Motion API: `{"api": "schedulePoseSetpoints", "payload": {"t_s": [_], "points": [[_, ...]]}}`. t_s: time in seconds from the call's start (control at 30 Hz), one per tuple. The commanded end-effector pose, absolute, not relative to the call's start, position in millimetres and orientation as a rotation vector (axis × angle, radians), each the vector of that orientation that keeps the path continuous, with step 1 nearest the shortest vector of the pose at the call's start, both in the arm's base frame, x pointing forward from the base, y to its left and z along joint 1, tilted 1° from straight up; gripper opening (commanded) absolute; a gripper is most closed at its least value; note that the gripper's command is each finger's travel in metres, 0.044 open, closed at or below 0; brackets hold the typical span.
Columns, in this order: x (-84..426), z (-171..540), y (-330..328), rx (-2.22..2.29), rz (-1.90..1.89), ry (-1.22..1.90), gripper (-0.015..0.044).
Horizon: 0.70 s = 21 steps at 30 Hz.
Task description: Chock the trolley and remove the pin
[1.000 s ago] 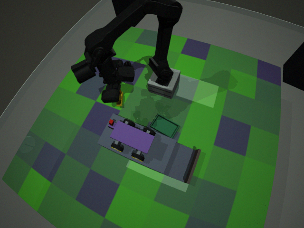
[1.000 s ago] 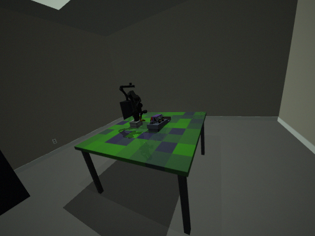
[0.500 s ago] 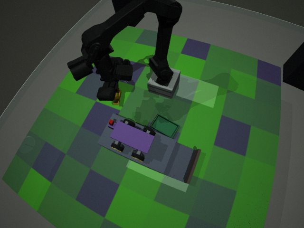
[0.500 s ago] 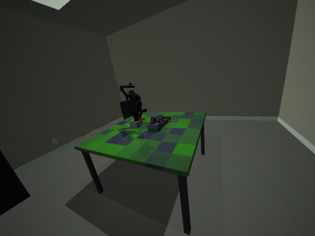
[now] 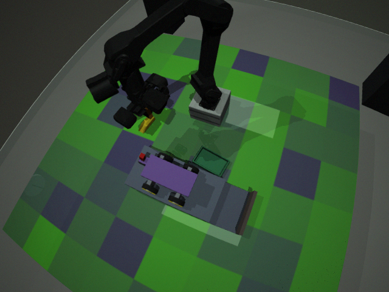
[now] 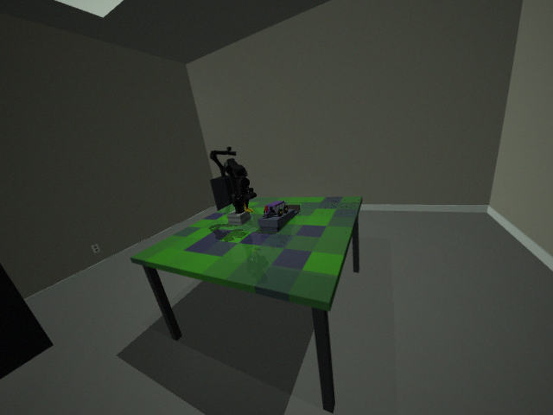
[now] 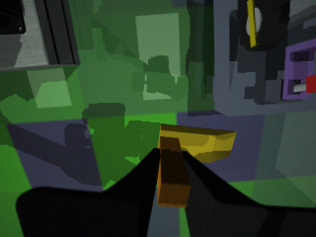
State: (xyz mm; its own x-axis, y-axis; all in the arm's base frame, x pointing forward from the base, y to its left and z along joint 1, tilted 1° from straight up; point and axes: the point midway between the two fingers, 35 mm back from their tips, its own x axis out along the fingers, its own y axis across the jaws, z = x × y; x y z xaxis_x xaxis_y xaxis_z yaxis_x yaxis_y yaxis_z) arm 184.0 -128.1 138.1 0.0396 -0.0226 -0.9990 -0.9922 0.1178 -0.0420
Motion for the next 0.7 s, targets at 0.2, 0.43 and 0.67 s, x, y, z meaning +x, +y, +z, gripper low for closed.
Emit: {"api": "schedulePoseSetpoints", "payload": {"t_s": [0.2, 0.43, 0.67], "points": [[183.9, 138.6, -128.5, -0.888, 0.822, 1.375, 0.0], [183.9, 138.6, -128.5, -0.708, 0.647, 1.437, 0.0], [183.9, 138.6, -128.5, -0.518, 0.463, 1.484, 0.0]]}}
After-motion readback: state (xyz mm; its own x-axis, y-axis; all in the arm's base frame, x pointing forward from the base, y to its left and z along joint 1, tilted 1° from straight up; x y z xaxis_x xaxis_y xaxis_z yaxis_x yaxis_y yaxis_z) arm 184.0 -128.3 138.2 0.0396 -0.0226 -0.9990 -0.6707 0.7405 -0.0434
